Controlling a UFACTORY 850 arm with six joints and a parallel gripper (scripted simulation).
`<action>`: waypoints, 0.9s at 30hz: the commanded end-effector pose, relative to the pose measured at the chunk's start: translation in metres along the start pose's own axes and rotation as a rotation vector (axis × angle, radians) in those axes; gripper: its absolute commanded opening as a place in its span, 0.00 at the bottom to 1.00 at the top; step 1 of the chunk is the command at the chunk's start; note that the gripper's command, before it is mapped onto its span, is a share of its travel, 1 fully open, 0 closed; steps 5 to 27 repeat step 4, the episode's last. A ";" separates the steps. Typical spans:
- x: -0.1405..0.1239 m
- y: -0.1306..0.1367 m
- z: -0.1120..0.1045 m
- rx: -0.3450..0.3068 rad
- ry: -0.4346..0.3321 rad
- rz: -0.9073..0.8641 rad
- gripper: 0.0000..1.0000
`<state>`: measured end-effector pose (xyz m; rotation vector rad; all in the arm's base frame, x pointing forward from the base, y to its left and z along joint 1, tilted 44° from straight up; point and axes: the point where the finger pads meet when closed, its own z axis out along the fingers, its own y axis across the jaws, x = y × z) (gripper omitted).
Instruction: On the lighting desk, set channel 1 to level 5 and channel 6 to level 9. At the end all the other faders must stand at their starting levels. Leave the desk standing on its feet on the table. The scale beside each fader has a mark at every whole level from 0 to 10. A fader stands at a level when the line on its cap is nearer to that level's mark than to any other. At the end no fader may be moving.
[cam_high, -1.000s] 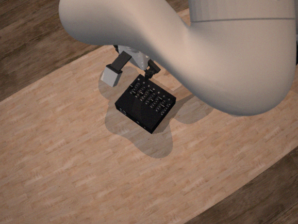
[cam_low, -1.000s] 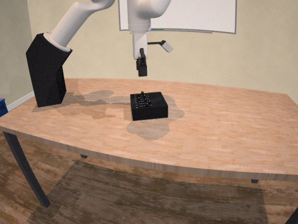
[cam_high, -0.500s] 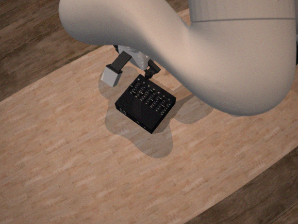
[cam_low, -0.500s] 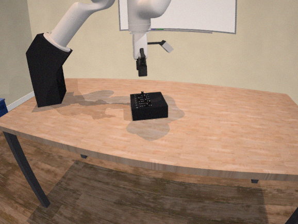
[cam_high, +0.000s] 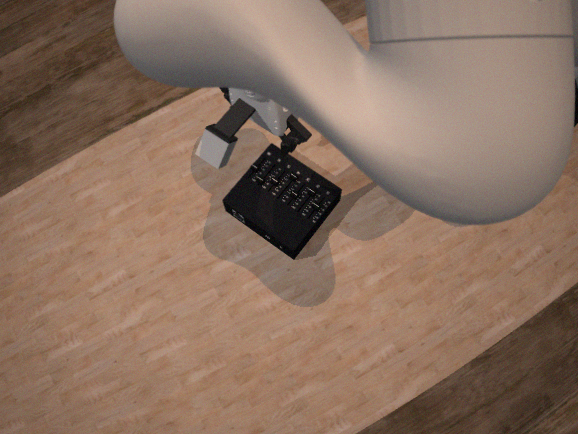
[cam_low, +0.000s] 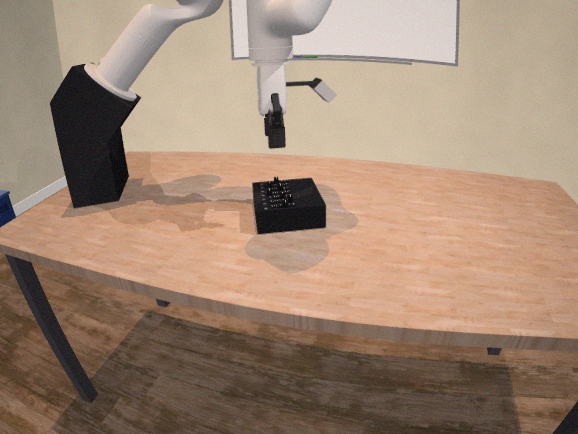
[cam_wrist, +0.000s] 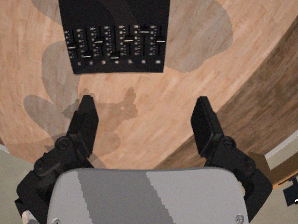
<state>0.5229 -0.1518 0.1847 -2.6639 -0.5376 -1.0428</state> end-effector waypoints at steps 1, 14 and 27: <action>0.000 0.000 0.000 -0.001 0.001 0.000 1.00; 0.000 0.000 0.000 -0.001 0.001 0.000 1.00; 0.000 0.000 0.000 -0.001 0.001 0.000 1.00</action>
